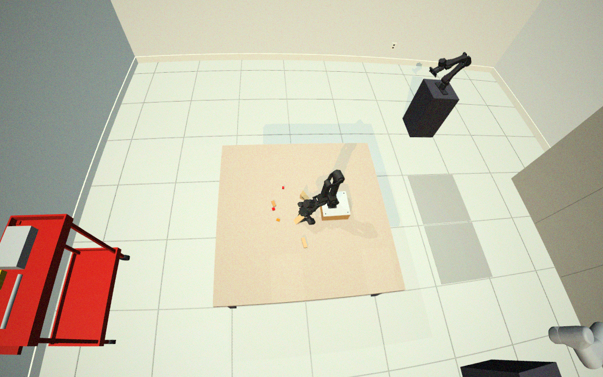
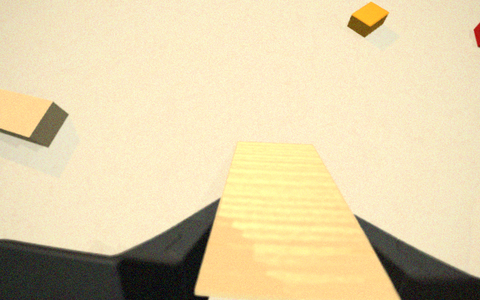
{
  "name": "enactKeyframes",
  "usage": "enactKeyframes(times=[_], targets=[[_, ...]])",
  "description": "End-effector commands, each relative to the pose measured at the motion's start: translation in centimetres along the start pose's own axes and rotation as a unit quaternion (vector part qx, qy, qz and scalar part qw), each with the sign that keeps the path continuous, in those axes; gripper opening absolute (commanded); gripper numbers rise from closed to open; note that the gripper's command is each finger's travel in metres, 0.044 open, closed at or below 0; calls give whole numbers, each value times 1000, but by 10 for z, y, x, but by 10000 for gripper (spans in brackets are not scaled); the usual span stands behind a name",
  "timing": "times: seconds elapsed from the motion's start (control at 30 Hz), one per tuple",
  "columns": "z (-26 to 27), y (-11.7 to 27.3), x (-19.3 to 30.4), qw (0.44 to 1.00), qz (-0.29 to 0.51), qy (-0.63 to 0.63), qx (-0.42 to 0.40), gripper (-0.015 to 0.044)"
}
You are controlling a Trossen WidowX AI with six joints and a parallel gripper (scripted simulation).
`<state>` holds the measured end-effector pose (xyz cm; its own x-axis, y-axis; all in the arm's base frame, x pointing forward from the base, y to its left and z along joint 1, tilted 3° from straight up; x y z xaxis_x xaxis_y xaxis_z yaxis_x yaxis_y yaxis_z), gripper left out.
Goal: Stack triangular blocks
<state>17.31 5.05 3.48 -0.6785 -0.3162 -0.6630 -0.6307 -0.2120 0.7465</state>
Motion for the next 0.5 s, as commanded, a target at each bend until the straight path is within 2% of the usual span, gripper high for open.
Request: enactKeyframes(times=[0.0,0.13,0.3,0.47], targets=[[0,0,0,1000,0,2,-1,151],[0,0,0,1000,0,2,-1,124],[0,2,-1,1000,0,0,0,0],[0,2,-3,1000,3,0,0,0]])
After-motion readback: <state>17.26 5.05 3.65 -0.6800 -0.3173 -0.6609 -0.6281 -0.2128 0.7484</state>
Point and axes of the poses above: the point midway between the two fingers, 35 mm back from their tips, its own y axis back along the fingers, its own z axis across the jaws, x = y × z, the point moved 9 cm from there along y, back along the fingers
